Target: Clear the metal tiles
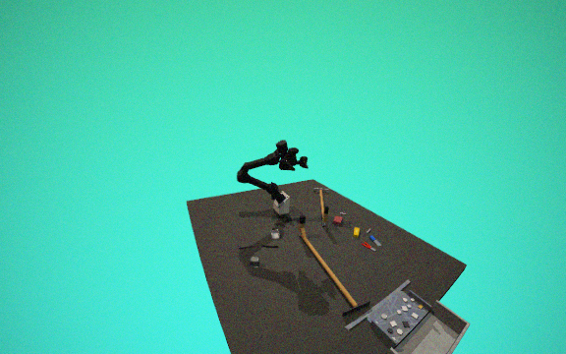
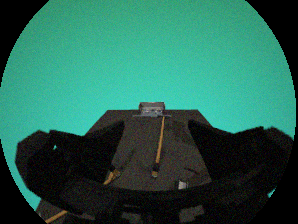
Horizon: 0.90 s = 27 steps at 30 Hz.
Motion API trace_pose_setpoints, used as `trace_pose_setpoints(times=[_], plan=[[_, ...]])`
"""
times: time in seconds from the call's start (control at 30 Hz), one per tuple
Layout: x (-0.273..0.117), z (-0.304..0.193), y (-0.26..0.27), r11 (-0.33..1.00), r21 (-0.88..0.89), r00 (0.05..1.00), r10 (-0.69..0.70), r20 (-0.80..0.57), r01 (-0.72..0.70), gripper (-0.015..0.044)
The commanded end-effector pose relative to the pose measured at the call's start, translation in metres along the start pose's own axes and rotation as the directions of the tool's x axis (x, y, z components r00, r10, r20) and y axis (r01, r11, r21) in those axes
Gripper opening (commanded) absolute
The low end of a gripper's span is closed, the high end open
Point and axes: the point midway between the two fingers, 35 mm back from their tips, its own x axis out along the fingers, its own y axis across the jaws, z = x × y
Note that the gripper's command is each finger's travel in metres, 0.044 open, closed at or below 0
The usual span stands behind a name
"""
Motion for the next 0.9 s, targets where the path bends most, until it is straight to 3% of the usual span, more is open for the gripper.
trace_pose_setpoints(times=[0.0, 0.4, 0.87], plan=[[0.000, -0.001, 0.000, 1.000, -0.003, 1.000, -0.002, 0.000, 0.002, 0.0440], [0.002, 0.000, 0.000, 1.000, -0.004, 1.000, -0.005, -0.007, 0.005, 0.0440], [0.045, 0.004, -0.002, 0.999, -0.022, 0.992, -0.041, -0.122, 0.038, 0.0440]])
